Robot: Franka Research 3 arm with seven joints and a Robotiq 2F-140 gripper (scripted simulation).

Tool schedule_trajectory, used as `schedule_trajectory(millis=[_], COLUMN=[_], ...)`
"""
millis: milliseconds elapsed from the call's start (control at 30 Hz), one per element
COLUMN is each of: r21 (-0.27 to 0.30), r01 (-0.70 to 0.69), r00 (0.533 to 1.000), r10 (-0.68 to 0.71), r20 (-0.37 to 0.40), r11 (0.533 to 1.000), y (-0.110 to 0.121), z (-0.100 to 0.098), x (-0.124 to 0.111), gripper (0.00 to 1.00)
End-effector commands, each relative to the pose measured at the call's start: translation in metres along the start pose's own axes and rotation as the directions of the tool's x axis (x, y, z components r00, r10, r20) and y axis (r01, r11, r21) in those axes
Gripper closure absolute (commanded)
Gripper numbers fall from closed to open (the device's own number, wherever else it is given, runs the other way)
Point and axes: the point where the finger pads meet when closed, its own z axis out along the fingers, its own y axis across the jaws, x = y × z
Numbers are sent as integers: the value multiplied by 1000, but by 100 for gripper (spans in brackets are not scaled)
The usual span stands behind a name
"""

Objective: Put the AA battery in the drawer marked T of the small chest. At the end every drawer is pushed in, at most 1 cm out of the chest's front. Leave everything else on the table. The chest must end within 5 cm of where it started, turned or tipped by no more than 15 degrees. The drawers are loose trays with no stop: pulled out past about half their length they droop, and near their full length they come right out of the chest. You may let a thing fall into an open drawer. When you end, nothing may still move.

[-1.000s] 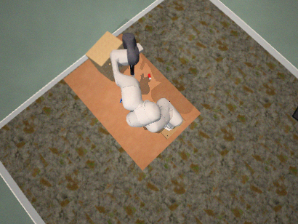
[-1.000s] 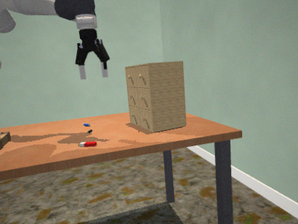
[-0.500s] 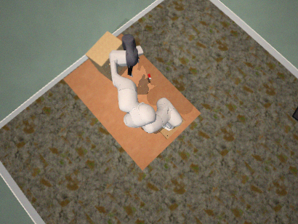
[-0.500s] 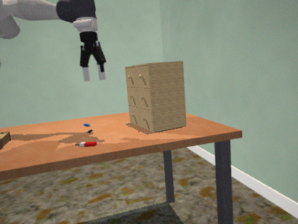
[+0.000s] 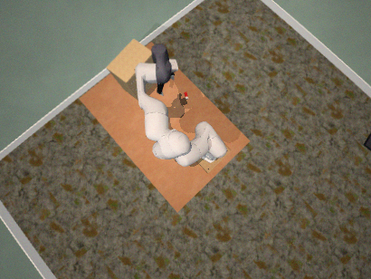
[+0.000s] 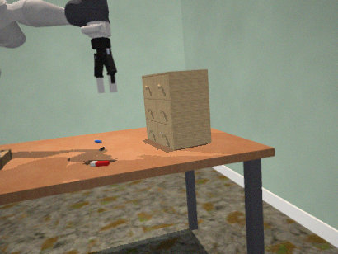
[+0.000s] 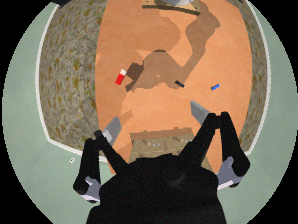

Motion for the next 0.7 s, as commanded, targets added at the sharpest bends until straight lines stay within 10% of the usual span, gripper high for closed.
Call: schedule_trajectory(millis=[0,667], r21=[-10,-10], r01=[-76,-104], r00=[997,995], r10=[76,104], r20=[-3,-3], r11=[997,995], y=[3,3], z=[3,4], x=[1,0], gripper=[0,0])
